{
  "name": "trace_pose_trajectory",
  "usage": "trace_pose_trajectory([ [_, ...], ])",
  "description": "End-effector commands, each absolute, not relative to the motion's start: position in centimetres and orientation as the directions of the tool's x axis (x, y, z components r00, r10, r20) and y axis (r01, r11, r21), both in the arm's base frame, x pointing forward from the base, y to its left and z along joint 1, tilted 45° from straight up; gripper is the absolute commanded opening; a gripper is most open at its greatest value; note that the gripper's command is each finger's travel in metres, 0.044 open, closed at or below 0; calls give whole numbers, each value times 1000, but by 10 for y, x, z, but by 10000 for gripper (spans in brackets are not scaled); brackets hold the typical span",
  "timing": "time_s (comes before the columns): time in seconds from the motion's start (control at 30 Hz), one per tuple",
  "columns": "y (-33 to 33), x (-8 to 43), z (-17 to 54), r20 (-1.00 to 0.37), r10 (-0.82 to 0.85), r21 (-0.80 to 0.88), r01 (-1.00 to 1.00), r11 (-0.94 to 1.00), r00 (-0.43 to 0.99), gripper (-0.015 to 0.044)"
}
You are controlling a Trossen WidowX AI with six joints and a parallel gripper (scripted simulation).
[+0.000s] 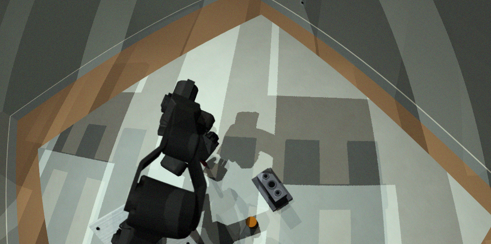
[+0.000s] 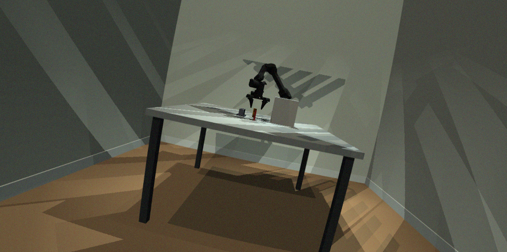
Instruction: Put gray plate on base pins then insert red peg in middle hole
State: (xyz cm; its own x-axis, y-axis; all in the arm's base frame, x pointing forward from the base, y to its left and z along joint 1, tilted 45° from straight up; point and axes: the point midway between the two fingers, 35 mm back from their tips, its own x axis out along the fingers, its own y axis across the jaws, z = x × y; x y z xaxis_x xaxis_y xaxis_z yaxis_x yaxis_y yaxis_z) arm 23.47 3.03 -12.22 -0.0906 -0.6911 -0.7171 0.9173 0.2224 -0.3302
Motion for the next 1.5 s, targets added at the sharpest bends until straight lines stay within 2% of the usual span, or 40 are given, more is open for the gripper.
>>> trace_pose_trajectory([
  [0.0,24,233,-127,-712,-696,-339,914,225,-92,440],
  [1.0,-9,229,-160,-710,-698,-339,914,224,-93,440],
  [1.47,-9,229,-160,-710,-698,-339,914,224,-93,73],
])
